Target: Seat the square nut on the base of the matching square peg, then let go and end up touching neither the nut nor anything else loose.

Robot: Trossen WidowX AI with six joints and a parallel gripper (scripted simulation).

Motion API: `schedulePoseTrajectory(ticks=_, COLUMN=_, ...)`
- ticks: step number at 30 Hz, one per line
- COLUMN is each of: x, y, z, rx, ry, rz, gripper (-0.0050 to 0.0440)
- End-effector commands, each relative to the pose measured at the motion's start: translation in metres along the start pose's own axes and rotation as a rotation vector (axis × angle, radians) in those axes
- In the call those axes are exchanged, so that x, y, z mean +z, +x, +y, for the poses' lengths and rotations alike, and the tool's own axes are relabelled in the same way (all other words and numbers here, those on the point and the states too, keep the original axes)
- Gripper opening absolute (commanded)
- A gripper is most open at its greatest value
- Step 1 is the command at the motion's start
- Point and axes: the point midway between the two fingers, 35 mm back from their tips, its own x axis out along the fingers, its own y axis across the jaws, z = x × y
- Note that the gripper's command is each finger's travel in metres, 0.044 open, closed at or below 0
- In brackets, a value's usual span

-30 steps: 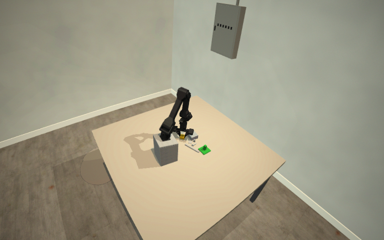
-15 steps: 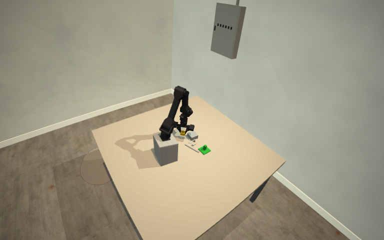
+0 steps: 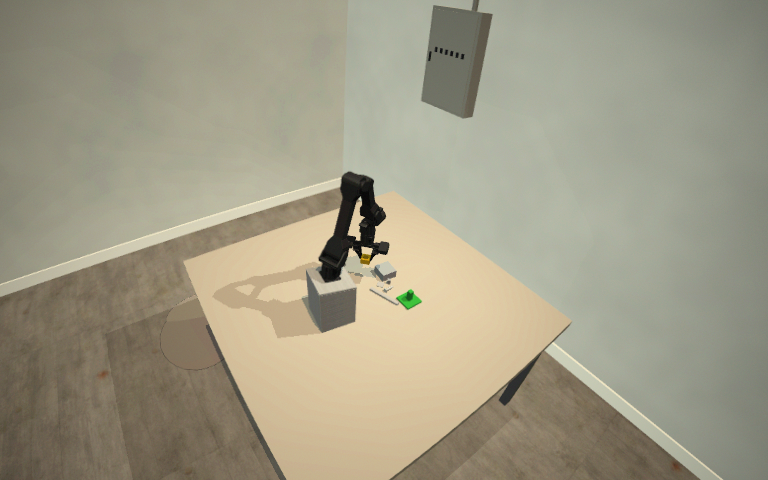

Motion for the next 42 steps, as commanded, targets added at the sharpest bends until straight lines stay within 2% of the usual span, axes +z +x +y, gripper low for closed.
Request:
schedulePoseTrajectory(ticks=1, x=-0.002, y=-0.015, z=0.001, rx=0.000, ry=0.003, rz=-0.002, gripper=0.0000)
schedulePoseTrajectory(ticks=12, x=-0.004, y=-0.022, z=-0.004, rx=0.000, ry=0.020, rz=0.003, gripper=0.0000)
schedulePoseTrajectory(ticks=42, x=-0.015, y=-0.012, z=-0.085, rx=-0.018, ry=0.306, rz=0.012, gripper=0.0000)
